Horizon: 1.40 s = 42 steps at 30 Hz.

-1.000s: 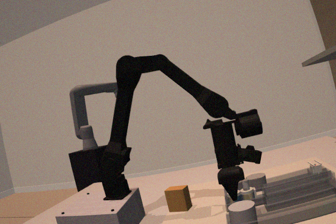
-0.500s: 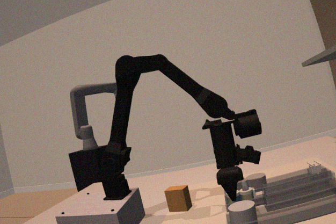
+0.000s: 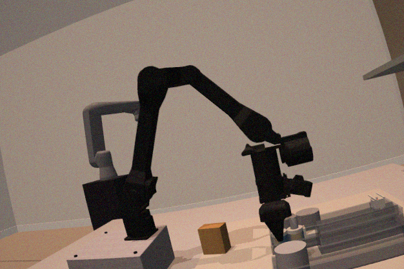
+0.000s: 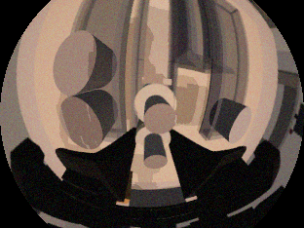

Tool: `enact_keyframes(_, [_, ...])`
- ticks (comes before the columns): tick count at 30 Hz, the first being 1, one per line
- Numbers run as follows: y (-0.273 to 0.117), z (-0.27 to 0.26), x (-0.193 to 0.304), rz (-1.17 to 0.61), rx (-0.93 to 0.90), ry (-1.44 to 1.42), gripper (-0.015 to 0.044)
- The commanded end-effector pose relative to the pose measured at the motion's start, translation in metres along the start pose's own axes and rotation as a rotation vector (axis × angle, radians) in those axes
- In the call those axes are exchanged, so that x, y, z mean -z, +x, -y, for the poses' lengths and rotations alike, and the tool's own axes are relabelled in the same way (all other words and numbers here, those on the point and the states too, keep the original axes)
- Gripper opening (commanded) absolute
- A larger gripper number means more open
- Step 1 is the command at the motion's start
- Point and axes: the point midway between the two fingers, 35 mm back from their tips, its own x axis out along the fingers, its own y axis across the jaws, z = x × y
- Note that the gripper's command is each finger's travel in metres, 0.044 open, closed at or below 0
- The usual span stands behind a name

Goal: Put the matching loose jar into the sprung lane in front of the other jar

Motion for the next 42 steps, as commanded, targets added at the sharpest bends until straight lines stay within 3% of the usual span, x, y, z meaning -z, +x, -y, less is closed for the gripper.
enact_keyframes(1, [0.0, 0.0, 0.001, 0.004, 0.0, -0.005, 0.0])
enact_keyframes(9, [0.0, 0.0, 0.001, 0.004, 0.0, -0.005, 0.0])
enact_keyframes(20, [0.0, 0.0, 0.0, 0.004, 0.0, -0.005, 0.027])
enact_keyframes(42, [-0.021, 0.0, 0.018, 0.003, 0.0, -0.005, 0.027])
